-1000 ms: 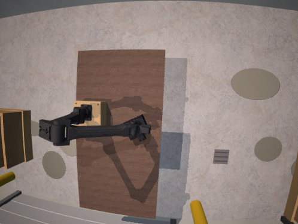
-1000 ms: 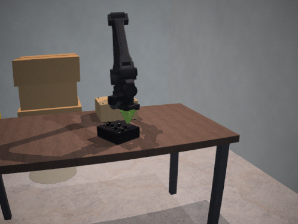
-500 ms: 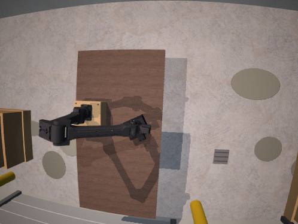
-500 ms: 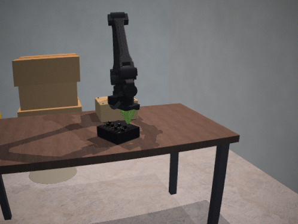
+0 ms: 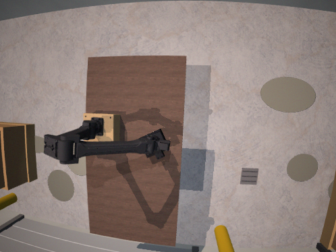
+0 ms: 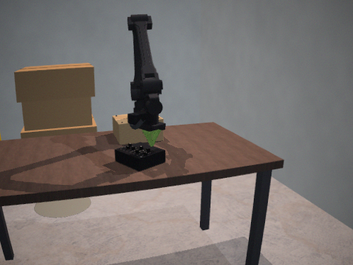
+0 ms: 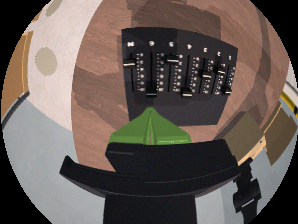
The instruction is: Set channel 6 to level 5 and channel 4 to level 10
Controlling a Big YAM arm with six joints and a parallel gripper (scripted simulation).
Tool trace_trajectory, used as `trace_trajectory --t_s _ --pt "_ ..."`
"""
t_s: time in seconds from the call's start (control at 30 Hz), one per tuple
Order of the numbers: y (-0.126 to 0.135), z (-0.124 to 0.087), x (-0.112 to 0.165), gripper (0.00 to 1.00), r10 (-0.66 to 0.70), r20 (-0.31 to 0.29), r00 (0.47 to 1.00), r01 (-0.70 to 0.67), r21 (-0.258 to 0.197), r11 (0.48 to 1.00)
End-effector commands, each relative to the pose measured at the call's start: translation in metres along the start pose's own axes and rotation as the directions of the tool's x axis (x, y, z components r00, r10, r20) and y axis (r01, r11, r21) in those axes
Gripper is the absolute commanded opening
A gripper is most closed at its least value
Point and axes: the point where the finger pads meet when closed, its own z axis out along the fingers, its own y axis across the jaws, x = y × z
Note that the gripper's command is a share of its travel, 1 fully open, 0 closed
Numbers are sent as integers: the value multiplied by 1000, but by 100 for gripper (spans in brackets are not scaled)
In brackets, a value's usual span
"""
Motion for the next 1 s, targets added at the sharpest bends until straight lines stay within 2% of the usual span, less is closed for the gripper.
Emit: trace_trajectory --t_s 0.0,0.43,0.8,0.97 --pt "1 -1 -5 0 14 11 1000 -14 -12 1000" --pt "1 -1 -5 0 14 12 1000 -14 -12 1000" --pt "7 -9 3 0 4 24 1000 -3 -31 1000" --pt "5 -5 4 0 4 18 1000 -3 -22 1000"
